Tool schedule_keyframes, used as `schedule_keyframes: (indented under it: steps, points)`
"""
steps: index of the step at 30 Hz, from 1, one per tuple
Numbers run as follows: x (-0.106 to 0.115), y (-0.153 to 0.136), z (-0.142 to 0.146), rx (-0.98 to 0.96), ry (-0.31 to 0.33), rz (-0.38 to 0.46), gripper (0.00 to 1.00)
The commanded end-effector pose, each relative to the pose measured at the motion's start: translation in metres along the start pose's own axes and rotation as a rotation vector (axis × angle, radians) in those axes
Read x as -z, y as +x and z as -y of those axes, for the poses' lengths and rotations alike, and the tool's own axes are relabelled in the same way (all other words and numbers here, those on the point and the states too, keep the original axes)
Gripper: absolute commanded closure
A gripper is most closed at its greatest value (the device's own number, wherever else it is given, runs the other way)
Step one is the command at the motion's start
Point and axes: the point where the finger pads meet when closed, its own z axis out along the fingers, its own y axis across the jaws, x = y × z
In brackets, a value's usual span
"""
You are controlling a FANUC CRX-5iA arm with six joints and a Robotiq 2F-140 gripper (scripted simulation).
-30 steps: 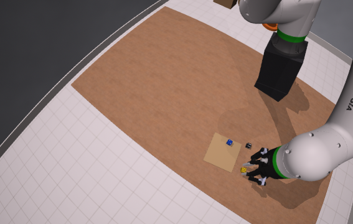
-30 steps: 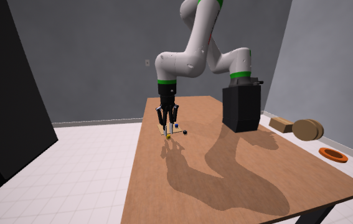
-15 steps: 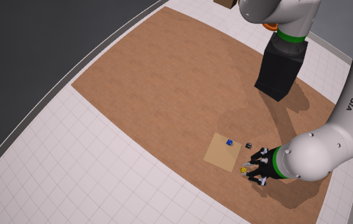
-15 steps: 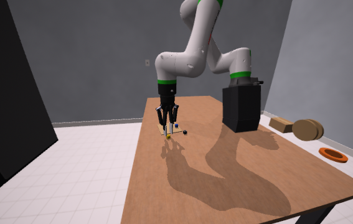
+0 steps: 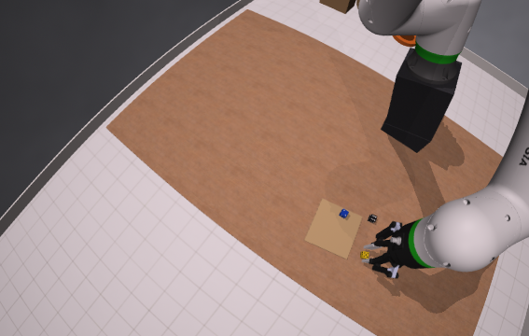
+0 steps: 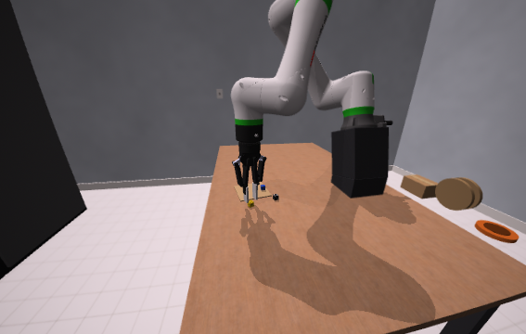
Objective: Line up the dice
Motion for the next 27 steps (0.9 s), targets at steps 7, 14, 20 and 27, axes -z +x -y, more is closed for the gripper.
schedule_keyframes:
  steps: [7,14,20,27]
  points:
    - [0.0,0.0,0.0,0.0,0.0,0.0,0.79]
    - [-0.004,0.0,0.0,0.0,0.0,0.0,0.79]
    - [-0.013,0.0,0.0,0.0,0.0,0.0,0.79]
    - [-0.023,0.0,0.0,0.0,0.0,0.0,0.79]
